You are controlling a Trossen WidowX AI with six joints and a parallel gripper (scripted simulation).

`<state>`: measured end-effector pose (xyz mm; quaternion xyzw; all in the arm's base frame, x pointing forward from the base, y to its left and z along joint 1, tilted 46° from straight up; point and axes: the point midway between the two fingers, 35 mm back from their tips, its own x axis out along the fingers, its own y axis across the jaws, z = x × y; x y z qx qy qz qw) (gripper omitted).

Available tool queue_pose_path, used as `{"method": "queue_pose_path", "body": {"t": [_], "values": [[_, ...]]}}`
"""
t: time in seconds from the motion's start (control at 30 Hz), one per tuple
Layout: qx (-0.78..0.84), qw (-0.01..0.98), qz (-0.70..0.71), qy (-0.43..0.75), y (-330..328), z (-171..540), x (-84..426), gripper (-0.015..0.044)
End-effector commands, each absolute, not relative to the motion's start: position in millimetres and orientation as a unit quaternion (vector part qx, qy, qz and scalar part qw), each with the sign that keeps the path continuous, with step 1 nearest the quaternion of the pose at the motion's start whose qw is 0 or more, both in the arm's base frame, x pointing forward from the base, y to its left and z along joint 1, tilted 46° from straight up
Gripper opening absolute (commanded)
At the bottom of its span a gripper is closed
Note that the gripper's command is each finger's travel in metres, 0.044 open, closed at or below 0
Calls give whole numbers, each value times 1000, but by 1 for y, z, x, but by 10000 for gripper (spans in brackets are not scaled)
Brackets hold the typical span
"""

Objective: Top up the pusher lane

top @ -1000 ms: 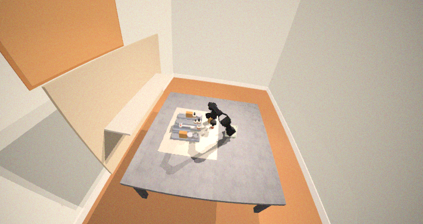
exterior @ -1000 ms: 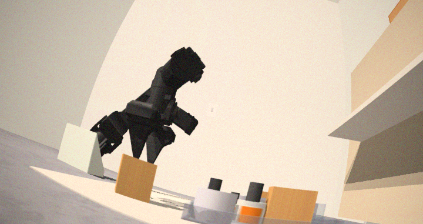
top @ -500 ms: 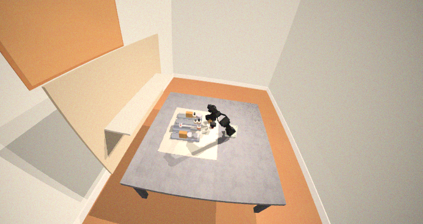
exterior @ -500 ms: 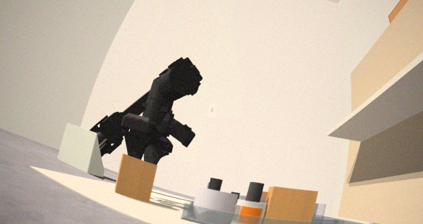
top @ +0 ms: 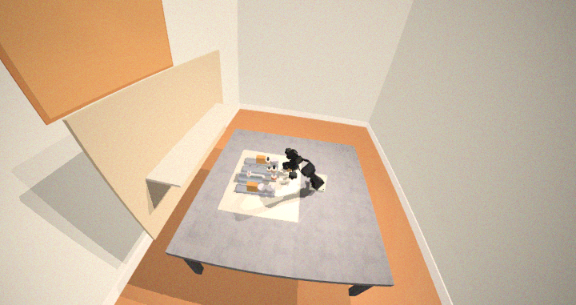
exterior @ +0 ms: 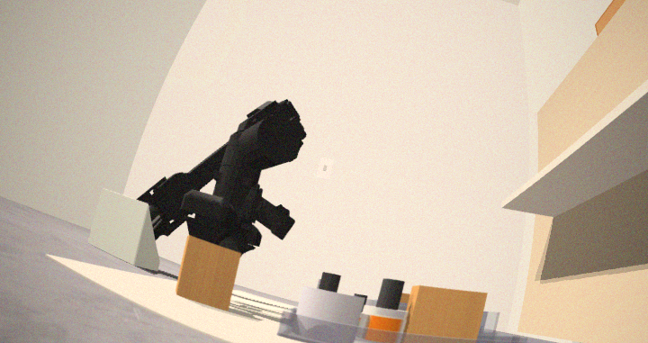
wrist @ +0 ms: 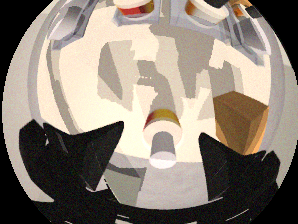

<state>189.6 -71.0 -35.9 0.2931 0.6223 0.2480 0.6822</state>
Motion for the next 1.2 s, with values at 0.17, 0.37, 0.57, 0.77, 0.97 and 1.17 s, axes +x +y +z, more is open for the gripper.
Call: {"method": "queue_pose_path", "body": {"t": [0.17,0.37,0.57,0.77,0.97,1.17], "values": [[300,679,247,623,-69,-38,189,204],[300,679,247,623,-69,-38,189,144],[300,679,245,623,-79,-30,190,6],[303,679,242,624,-104,-8,190,0],[302,678,242,624,-127,16,186,0],[299,678,246,624,-143,34,180,0]]}}
